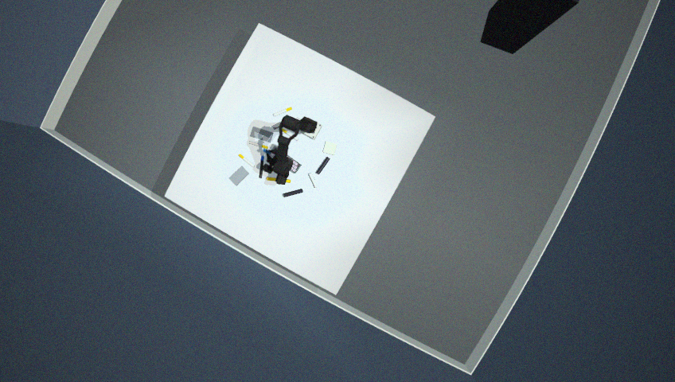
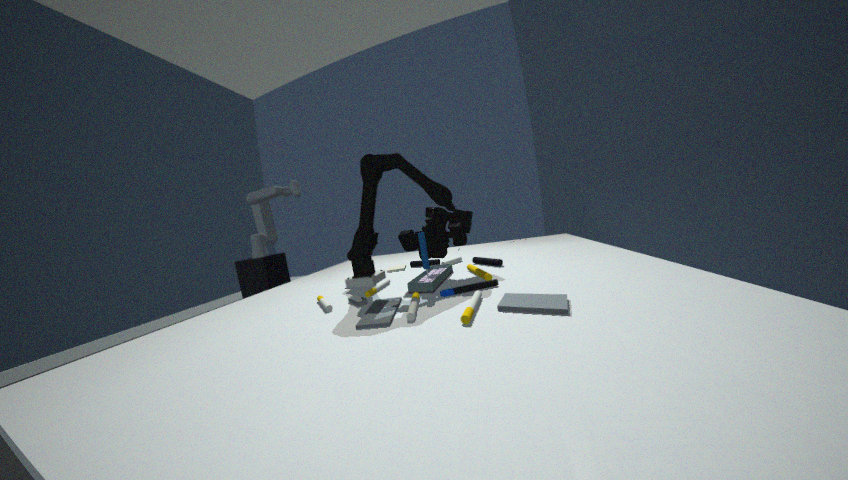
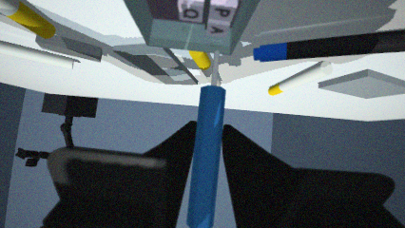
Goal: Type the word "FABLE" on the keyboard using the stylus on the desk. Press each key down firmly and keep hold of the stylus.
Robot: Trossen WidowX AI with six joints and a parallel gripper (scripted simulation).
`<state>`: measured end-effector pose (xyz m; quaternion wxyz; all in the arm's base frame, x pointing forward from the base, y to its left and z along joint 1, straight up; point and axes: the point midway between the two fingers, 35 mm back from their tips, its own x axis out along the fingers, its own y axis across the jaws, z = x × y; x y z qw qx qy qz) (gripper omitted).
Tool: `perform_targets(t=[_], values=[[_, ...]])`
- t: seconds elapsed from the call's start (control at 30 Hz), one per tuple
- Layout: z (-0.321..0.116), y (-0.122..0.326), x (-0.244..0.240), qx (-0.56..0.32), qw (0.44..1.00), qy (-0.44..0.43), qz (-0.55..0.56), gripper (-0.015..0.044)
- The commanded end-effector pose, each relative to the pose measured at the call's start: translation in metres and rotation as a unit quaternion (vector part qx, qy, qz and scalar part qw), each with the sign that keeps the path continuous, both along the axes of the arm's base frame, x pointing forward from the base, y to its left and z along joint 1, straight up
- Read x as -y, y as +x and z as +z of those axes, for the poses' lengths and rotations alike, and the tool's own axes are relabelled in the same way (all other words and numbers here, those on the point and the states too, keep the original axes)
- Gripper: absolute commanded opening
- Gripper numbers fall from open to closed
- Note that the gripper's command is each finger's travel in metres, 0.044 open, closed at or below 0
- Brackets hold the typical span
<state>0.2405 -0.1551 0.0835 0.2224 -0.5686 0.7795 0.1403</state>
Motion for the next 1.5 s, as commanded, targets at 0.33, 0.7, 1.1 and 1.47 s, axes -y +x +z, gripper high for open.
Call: perform_targets(t=[0.33, 0.7, 1.1, 1.47], values=[[-0.006, 0.000, 0.000, -0.004, 1.000, -0.001, 0.002, 0.0081], [-0.012, 0.000, 0.000, -0.004, 1.000, -0.001, 0.002, 0.0081], [-0.017, 0.000, 0.000, -0.004, 1.000, -0.001, 0.002, 0.0081], [-0.019, 0.000, 0.000, -0.004, 1.000, -0.001, 0.002, 0.0081]])
